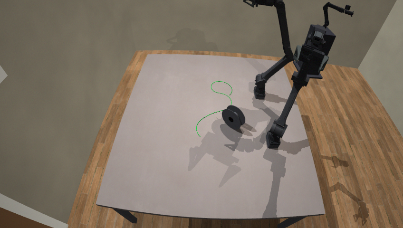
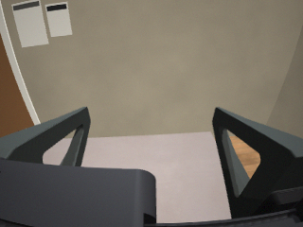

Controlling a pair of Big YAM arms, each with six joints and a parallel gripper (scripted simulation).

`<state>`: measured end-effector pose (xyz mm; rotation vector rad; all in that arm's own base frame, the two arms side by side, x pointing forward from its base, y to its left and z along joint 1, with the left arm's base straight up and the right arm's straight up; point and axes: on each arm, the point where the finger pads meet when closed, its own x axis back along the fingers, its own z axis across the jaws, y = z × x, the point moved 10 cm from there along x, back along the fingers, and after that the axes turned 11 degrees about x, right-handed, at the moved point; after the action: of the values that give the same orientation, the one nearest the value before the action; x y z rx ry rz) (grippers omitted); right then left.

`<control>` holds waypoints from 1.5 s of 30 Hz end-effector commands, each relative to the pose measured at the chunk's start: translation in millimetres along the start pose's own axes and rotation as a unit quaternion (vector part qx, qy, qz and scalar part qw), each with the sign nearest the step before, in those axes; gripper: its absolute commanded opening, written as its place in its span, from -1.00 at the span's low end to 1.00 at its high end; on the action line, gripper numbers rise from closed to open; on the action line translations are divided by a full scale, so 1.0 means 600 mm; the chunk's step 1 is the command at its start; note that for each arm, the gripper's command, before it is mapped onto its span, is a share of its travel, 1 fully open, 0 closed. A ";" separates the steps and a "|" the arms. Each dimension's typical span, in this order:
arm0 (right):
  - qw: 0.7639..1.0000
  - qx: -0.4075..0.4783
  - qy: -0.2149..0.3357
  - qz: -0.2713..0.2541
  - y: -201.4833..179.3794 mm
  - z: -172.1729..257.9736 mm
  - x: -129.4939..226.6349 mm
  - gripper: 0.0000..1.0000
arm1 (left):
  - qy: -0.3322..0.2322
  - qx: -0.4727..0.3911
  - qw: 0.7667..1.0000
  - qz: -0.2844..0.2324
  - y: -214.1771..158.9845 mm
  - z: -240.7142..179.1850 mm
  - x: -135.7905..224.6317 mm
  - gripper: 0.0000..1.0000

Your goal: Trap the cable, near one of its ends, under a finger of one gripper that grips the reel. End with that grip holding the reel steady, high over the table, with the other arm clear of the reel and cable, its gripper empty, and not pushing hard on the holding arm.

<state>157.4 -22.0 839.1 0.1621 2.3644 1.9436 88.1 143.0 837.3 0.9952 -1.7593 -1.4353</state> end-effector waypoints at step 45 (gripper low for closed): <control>0.998 -0.004 0.068 -0.010 -0.026 0.058 -0.093 1.00 | 0.238 0.008 0.970 -0.050 0.000 0.182 -0.040 1.00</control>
<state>199.6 -1.1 817.8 0.0393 2.4474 2.0130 7.8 198.4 819.3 1.3065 -1.3873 -1.1136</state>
